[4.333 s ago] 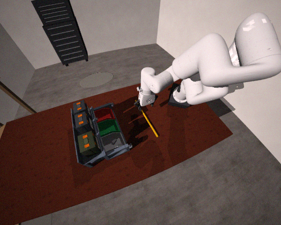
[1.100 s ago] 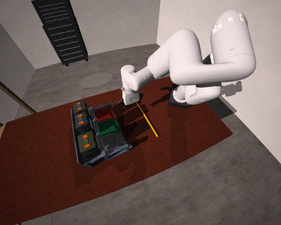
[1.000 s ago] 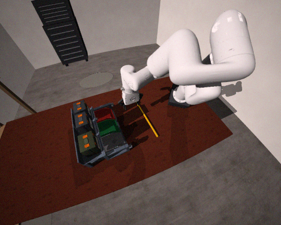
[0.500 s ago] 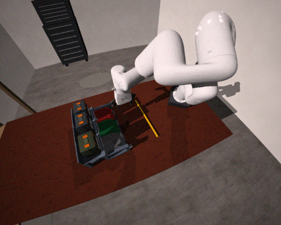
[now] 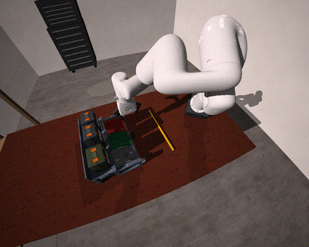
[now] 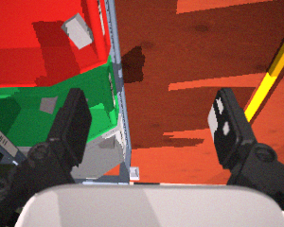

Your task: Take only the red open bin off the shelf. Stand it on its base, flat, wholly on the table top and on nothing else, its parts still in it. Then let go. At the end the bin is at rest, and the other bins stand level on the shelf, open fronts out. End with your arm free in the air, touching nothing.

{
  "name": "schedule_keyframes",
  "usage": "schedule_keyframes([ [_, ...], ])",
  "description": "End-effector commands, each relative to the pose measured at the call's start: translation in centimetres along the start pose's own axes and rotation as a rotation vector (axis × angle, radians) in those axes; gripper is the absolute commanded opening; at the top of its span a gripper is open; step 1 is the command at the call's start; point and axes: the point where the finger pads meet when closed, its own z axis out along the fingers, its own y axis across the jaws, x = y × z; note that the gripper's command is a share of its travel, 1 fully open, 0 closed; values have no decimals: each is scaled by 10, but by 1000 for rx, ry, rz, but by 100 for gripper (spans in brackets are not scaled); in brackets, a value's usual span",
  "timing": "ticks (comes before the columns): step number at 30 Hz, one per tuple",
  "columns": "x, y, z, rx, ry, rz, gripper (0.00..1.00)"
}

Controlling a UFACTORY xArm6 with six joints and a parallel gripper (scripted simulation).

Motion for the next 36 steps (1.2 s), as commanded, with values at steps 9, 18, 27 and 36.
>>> schedule_keyframes([
  [9,25,-51,0,3,1,-1,100],
  [18,25,-51,0,3,1,-1,100],
  [27,25,-50,0,3,2,-1,100],
  [36,25,-50,0,3,2,-1,100],
])
